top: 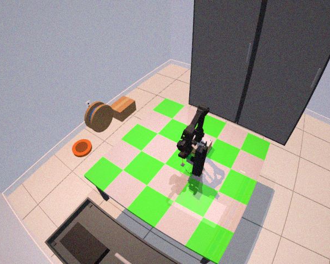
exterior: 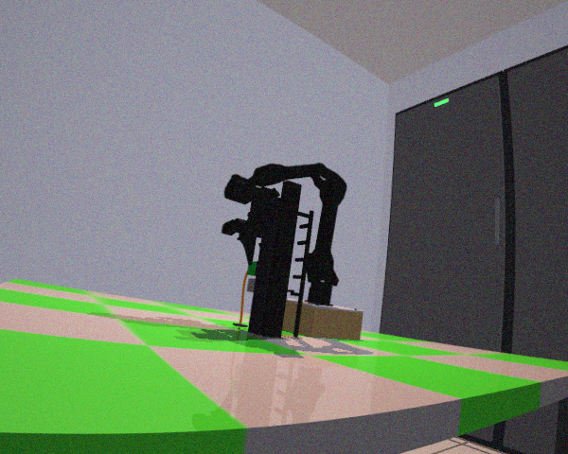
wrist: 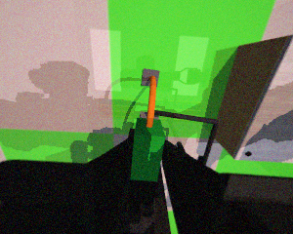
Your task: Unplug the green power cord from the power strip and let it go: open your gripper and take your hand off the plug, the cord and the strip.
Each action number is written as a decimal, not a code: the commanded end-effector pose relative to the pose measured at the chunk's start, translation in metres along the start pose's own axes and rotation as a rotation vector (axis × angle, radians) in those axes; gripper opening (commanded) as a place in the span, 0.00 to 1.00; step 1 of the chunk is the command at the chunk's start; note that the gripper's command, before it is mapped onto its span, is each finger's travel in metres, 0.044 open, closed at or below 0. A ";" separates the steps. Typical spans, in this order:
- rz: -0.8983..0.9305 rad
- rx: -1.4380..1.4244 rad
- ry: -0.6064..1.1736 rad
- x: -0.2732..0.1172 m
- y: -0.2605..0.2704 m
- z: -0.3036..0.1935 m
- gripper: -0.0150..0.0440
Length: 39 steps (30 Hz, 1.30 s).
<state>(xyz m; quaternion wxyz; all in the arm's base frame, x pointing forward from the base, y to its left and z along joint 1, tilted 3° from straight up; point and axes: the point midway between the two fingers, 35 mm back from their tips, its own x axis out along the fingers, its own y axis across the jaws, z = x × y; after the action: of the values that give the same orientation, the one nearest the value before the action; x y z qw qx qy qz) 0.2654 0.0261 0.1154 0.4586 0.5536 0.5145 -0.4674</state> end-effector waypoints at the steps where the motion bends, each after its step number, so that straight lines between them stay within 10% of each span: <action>1: 0.005 0.048 -0.088 -0.004 -0.002 0.035 0.25; 4: 0.005 0.048 -0.089 -0.004 -0.003 0.040 0.25; 21: 0.003 0.049 -0.092 -0.008 -0.002 0.047 1.00; 39: 0.003 0.049 -0.096 -0.020 -0.005 0.089 1.00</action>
<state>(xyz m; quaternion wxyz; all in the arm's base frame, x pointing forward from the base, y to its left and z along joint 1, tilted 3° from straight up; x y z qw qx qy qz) 0.2547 -0.0633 0.1215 0.4673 0.5439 0.4799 -0.5056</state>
